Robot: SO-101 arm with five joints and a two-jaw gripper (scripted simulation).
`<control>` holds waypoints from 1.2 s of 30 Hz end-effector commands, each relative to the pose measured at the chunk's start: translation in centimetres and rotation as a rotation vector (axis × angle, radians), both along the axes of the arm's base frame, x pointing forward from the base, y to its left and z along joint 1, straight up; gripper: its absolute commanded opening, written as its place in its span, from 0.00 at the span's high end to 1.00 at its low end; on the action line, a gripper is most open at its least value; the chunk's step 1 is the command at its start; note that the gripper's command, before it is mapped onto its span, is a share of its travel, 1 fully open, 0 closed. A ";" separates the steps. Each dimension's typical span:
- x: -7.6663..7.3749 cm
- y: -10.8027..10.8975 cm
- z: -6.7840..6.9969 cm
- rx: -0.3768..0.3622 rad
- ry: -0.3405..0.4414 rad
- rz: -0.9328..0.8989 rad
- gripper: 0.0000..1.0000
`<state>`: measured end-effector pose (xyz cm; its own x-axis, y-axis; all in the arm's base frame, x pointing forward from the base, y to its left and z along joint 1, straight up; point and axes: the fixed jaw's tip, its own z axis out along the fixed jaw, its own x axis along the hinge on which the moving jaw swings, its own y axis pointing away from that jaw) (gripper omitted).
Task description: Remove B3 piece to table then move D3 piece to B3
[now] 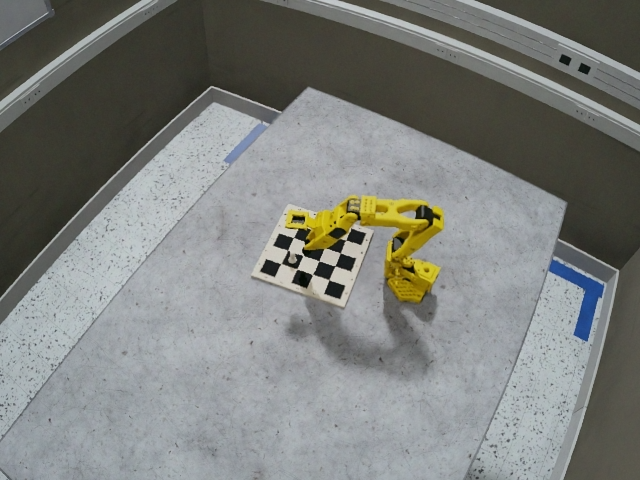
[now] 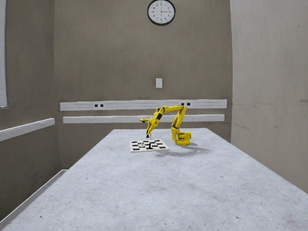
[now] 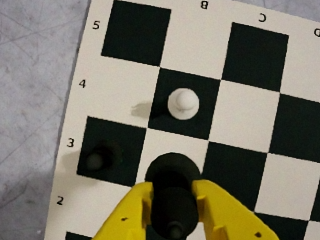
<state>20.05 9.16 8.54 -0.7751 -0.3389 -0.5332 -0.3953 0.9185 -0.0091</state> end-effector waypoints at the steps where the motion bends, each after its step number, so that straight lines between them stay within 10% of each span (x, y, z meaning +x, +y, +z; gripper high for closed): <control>1: -0.2 0.2 -0.7 -0.004 0.015 0.011 1.00; 36: -0.1 0.2 -4.4 -0.005 0.015 0.011 1.00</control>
